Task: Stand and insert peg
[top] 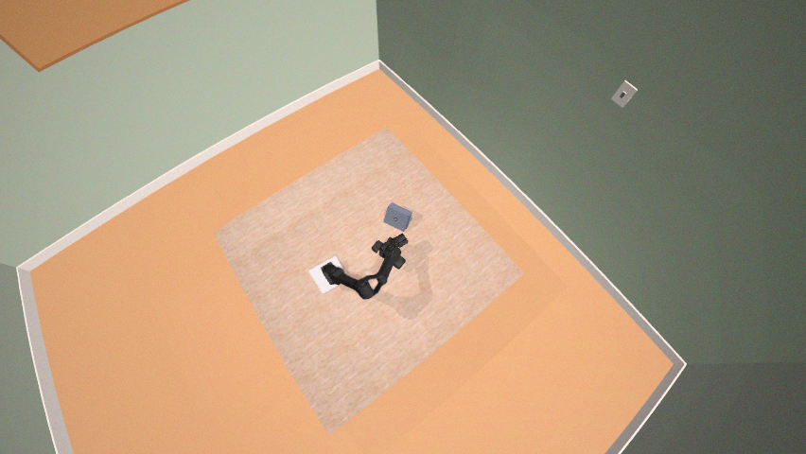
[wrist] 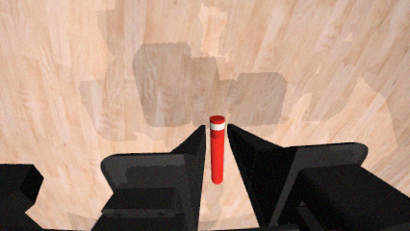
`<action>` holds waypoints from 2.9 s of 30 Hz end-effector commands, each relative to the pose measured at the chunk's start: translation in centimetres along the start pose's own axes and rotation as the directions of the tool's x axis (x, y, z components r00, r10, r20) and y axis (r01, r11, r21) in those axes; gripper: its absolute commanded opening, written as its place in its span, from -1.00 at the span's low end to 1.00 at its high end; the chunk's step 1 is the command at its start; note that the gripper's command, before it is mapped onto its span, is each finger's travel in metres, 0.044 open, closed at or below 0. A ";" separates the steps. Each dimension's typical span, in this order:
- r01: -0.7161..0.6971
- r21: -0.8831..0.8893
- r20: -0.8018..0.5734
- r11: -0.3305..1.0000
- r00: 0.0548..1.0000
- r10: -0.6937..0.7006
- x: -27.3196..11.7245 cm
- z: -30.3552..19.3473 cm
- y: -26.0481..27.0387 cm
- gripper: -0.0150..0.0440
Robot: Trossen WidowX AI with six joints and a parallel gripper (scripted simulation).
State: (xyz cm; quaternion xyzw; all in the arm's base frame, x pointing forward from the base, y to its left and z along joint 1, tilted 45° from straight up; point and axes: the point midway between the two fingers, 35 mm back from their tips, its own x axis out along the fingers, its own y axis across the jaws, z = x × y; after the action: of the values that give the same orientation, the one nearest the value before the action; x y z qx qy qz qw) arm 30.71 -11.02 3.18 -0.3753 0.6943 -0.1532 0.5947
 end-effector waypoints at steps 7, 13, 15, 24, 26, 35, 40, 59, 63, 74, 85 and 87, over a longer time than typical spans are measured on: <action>0.004 -0.006 -0.003 1.000 1.000 -0.004 0.1 0.0 0.0 -0.32; 0.003 -0.004 0.007 1.000 1.000 -0.003 0.0 -0.1 0.0 -0.32; 0.001 -0.002 0.021 1.000 1.000 -0.001 -0.1 -0.1 0.0 -0.32; 0.000 -0.001 0.112 1.000 0.994 0.000 -0.7 -0.4 0.0 -0.32; 0.000 -0.001 0.129 1.000 0.992 0.000 -0.8 -0.5 0.0 -0.32; 0.000 -0.002 0.206 1.000 0.979 0.001 -1.3 -0.9 0.0 -0.32; 0.000 -0.003 0.248 1.000 0.969 0.001 -1.6 -1.1 0.0 -0.32; 0.000 -0.004 0.403 1.000 0.915 0.002 -2.5 -2.0 0.0 -0.32; 0.000 -0.004 0.435 1.000 0.901 0.002 -2.6 -2.2 0.0 -0.32; 0.001 -0.005 0.519 1.000 0.855 0.002 -3.0 -2.8 0.0 -0.32; 0.001 -0.006 0.598 1.000 0.802 0.003 -3.4 -3.5 0.0 -0.32; 0.001 -0.006 0.611 1.000 0.791 0.003 -3.4 -3.6 0.0 -0.32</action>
State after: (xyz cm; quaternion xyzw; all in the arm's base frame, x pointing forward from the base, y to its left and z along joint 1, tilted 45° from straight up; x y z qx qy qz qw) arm 27.64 -9.47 6.44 -0.4046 0.4764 -0.0280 0.7801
